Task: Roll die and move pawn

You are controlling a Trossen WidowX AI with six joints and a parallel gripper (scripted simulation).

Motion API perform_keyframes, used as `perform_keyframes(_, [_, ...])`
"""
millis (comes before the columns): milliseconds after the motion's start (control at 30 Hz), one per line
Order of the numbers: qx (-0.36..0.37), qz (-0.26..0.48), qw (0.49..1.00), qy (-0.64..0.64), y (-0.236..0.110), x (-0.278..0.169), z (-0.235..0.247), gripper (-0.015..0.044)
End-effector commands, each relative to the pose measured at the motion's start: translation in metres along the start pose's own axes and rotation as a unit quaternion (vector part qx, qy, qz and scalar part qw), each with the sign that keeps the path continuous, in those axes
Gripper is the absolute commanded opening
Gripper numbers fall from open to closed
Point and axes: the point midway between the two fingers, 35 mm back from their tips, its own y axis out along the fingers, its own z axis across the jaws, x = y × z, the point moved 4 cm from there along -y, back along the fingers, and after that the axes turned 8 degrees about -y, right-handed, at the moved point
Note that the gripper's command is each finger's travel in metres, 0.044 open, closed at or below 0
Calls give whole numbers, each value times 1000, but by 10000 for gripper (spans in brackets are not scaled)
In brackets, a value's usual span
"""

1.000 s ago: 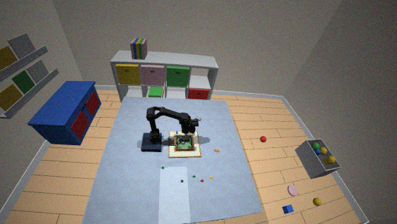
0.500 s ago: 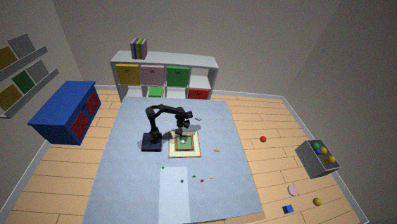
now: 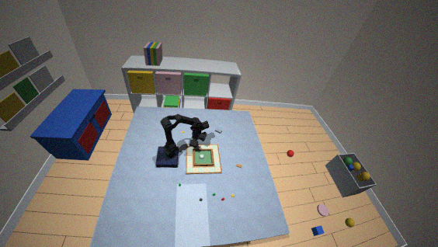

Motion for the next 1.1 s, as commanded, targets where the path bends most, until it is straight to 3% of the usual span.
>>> perform_keyframes(0, [0,2,1000,2,5,-1,0,200])
perform_keyframes(900, [0,2,1000,2,45,-1,0,200])
perform_keyframes(1067, [0,2,1000,2,45,-1,0,69])
